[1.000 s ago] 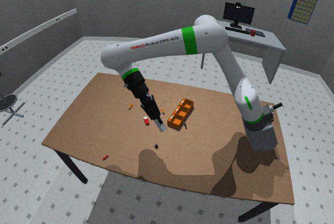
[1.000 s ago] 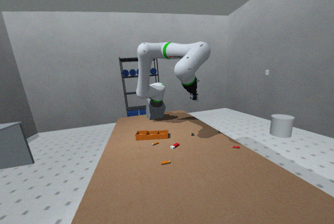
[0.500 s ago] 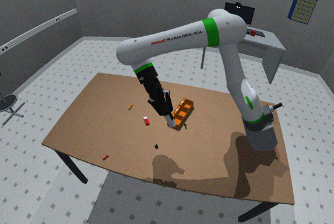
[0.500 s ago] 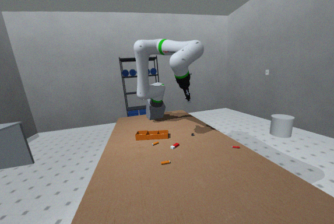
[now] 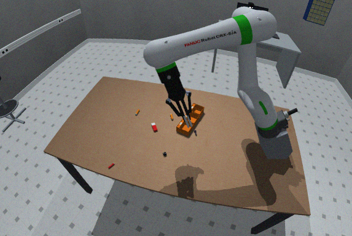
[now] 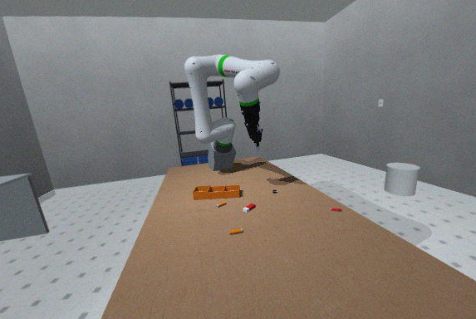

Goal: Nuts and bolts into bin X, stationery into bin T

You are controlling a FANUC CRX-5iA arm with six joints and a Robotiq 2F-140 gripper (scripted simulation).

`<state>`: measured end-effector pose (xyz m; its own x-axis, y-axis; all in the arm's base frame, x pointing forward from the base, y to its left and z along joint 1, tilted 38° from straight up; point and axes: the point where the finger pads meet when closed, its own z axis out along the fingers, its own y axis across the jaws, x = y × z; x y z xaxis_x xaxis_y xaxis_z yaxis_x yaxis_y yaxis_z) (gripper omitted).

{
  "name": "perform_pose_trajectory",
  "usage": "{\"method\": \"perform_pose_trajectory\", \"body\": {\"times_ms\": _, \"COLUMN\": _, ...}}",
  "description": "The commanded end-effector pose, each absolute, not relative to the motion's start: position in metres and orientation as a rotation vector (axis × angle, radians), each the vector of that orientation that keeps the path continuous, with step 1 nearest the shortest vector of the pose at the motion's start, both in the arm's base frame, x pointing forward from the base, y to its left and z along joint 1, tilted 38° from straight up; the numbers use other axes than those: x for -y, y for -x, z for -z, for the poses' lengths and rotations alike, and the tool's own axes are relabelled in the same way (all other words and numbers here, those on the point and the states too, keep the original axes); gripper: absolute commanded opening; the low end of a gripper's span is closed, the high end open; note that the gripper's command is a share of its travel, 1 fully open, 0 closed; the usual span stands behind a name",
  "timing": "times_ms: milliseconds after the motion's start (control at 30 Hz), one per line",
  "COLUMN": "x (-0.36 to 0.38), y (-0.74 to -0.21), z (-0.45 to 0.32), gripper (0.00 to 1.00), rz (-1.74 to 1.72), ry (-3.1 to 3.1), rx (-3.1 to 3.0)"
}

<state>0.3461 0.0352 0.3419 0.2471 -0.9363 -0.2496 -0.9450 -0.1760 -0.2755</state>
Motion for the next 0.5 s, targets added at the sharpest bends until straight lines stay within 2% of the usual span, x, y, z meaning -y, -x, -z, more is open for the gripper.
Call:
{"method": "perform_pose_trajectory", "body": {"times_ms": 0, "x": -0.025, "y": -0.343, "z": -0.337, "gripper": 0.15, "rz": 0.047, "ry": 2.211, "rx": -1.647}}
{"method": "perform_pose_trajectory", "body": {"times_ms": 467, "x": 0.030, "y": -0.336, "z": -0.313, "gripper": 0.15, "rz": 0.475, "ry": 2.569, "rx": -1.136}}
